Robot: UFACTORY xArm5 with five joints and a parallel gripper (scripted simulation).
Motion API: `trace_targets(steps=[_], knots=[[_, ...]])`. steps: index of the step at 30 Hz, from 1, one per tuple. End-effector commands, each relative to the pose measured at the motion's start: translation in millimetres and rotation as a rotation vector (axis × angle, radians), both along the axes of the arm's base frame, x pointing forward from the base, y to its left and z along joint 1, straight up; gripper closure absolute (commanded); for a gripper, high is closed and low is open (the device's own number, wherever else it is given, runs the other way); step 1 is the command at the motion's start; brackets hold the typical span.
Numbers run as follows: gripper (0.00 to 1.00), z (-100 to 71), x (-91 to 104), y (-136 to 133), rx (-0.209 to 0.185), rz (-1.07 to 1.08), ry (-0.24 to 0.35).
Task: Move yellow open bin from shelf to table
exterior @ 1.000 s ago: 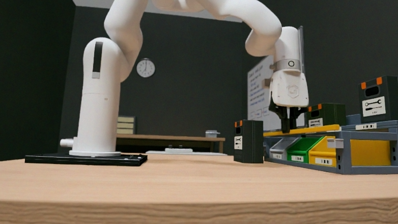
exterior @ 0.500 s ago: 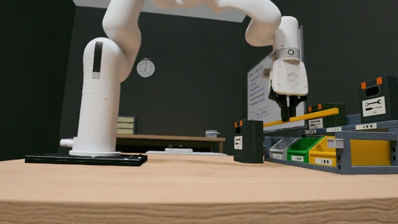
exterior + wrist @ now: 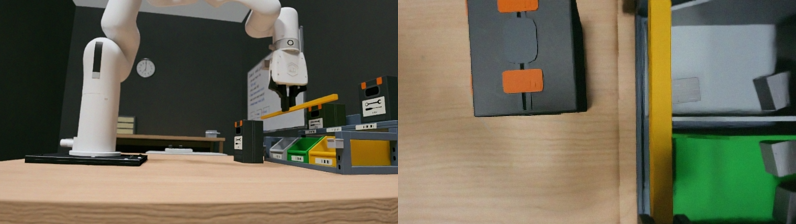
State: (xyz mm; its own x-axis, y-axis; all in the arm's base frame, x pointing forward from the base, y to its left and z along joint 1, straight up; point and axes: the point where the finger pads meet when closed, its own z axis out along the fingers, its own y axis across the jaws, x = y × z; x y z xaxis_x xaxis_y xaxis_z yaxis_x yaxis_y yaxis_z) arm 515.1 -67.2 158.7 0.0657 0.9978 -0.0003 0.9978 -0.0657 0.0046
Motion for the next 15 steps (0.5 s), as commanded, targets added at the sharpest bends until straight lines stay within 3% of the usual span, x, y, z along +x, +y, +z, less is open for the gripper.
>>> trace_targets(steps=[1, 15], knots=[[1.00, 2.8, 0.9, -0.1, 0.003, 0.000, -0.003], [1.00, 2.7, -1.0, 0.0, 0.003, 0.000, -0.004]])
